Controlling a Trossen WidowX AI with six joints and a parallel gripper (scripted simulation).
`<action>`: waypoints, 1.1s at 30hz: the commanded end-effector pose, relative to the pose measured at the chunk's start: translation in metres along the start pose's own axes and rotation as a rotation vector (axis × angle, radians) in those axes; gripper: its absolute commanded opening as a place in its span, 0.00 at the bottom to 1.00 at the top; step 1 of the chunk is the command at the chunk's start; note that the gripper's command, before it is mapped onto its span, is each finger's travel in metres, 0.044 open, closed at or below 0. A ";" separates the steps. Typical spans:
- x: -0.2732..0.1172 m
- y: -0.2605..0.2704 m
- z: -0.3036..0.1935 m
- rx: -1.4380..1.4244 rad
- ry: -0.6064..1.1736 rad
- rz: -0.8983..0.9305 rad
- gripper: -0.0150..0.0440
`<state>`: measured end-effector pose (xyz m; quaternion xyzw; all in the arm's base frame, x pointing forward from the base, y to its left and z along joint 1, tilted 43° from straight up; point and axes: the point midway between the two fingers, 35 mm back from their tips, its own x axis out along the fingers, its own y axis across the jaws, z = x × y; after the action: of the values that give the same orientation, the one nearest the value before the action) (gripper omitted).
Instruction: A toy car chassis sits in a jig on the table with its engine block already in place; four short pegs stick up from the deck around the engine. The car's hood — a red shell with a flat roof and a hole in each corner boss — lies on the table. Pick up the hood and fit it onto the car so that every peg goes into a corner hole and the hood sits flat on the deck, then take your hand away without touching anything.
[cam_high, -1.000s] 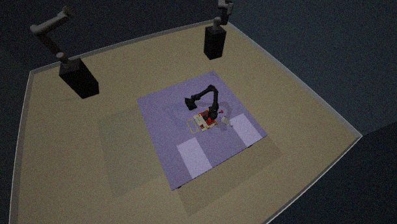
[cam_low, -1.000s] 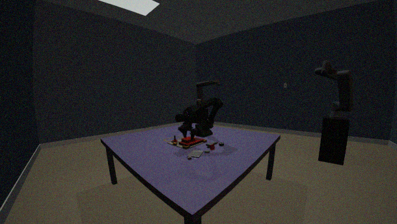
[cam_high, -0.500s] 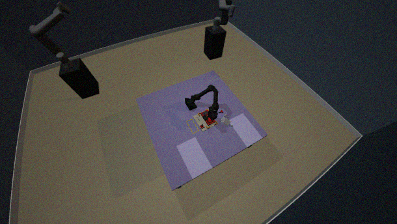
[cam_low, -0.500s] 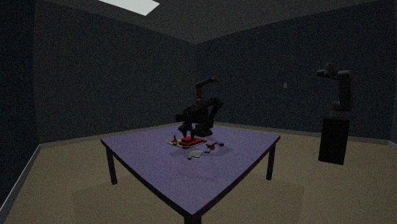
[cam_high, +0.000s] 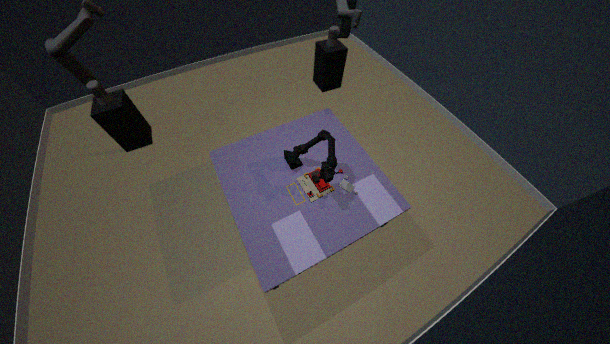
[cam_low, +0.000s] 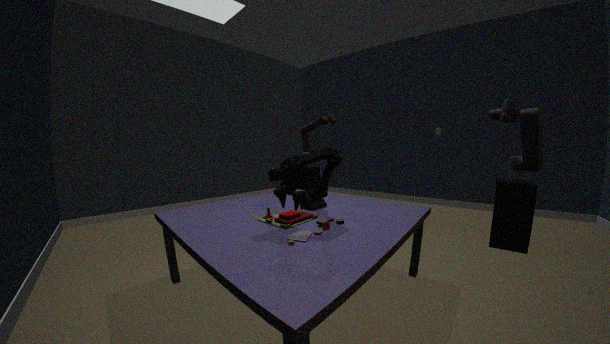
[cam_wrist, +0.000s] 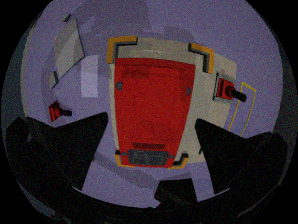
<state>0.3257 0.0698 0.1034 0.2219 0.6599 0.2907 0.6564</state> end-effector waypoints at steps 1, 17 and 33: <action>-0.032 -0.002 0.000 -0.003 -0.005 -0.004 1.00; -0.038 -0.002 0.000 -0.003 -0.005 -0.002 1.00; -0.038 -0.002 0.000 -0.003 -0.005 -0.002 1.00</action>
<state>0.3277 0.0433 0.1310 0.2241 0.6569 0.2898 0.6590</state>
